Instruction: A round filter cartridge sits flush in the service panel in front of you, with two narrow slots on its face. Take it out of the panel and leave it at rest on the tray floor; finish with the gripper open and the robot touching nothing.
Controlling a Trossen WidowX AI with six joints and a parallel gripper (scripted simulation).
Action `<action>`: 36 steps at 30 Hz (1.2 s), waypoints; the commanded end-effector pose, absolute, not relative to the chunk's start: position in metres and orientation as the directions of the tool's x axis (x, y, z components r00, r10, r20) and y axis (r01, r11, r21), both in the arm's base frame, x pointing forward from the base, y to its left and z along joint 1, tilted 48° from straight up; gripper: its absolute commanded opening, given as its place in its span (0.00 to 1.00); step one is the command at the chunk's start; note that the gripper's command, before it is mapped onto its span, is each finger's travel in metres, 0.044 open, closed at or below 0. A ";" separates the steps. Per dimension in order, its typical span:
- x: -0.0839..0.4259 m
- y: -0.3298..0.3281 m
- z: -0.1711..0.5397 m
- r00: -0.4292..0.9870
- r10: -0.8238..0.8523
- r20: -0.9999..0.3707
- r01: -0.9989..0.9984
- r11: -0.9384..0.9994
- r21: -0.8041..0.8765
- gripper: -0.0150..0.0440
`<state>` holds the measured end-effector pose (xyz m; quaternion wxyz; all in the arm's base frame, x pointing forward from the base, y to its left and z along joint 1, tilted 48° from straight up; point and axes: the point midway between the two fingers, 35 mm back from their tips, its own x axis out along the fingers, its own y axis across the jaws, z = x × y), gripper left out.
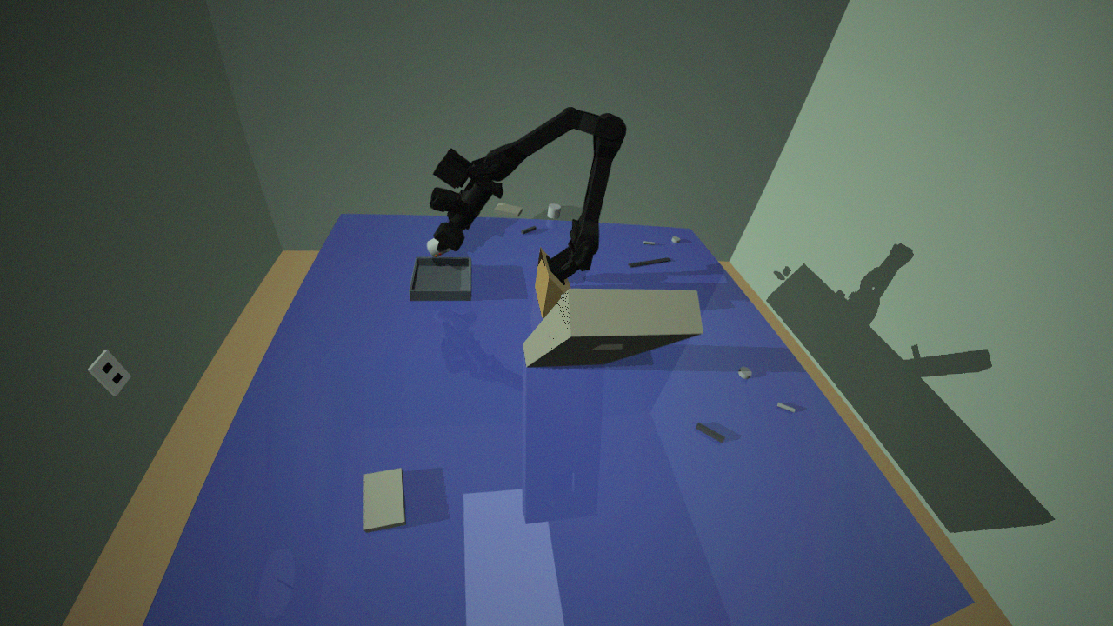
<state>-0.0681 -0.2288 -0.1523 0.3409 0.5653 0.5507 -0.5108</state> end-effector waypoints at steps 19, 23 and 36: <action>-0.068 -0.177 -0.197 -0.127 0.295 -0.947 0.968 -0.173 -0.184 0.57; -0.068 -0.177 -0.197 -0.127 0.295 -0.947 0.968 -0.173 -0.184 0.74; -0.069 -0.220 -0.158 -0.126 0.294 -0.947 0.968 -0.172 -0.183 1.00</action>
